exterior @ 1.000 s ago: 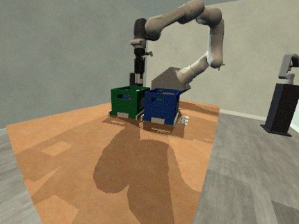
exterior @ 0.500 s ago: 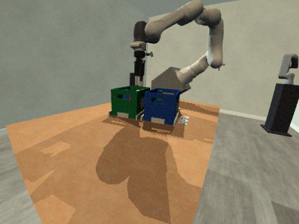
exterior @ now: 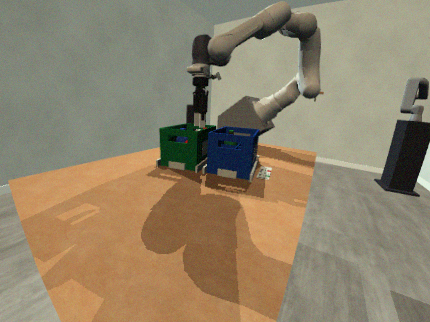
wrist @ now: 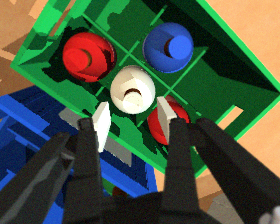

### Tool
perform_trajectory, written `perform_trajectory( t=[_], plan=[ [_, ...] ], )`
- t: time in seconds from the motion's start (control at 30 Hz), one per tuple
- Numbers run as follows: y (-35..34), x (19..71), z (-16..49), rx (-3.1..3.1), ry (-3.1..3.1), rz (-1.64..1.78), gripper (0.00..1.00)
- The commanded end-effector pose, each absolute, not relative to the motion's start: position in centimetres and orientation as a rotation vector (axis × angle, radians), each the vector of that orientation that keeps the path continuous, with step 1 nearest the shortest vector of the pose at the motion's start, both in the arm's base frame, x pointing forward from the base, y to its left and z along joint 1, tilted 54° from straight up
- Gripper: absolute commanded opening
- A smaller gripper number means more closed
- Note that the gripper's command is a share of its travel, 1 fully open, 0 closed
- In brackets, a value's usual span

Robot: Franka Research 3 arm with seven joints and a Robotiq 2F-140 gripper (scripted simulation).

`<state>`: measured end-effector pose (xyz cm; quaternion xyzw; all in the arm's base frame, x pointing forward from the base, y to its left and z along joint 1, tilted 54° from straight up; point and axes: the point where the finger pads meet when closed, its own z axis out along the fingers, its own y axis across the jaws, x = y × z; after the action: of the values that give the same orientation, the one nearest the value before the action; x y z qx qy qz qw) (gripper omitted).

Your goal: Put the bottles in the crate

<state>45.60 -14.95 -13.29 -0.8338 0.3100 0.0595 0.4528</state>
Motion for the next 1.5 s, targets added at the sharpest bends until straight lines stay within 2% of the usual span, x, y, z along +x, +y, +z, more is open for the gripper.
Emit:
perform_trajectory(
  t=[0.0, 1.37, 1.4, 1.47],
  plan=[
    [-14.5, 45.8, -13.7, -2.062, 0.765, 0.141, 0.38],
    [-11.9, 46.4, -15.6, -2.062, 0.765, 0.141, 0.38],
    [-12.1, 46.4, -15.5, -2.062, 0.765, 0.141, 0.00],
    [-12.1, 46.4, -15.5, -2.062, 0.765, 0.141, 0.00]
  ],
)
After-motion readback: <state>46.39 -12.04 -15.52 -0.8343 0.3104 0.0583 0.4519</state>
